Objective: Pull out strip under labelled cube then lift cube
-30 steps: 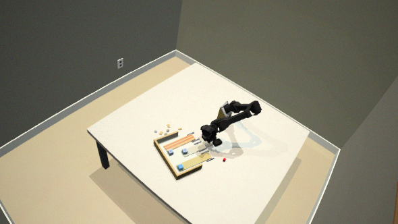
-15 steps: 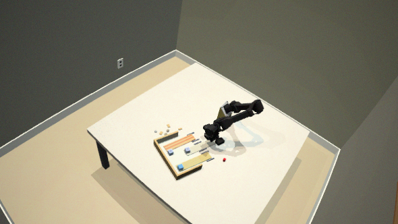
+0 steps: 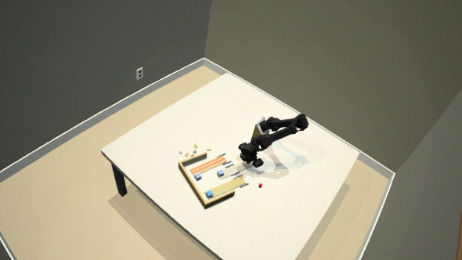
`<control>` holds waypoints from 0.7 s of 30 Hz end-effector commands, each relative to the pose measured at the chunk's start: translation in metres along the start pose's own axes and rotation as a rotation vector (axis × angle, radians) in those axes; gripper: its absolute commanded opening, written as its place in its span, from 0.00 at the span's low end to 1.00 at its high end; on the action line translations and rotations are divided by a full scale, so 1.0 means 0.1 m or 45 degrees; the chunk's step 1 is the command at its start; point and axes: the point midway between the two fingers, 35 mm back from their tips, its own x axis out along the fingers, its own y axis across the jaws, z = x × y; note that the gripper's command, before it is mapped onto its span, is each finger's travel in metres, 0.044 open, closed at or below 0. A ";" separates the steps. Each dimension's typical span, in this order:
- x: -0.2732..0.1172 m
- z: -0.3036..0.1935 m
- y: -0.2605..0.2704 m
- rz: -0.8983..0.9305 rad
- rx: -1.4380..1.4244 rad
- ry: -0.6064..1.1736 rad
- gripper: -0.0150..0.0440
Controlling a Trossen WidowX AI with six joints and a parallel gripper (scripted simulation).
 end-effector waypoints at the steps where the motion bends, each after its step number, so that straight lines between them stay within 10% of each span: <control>1: 0.05 -0.14 -0.02 -0.002 0.011 0.033 0.25; 21: 0.04 -0.45 -0.01 -0.002 0.012 0.035 0.25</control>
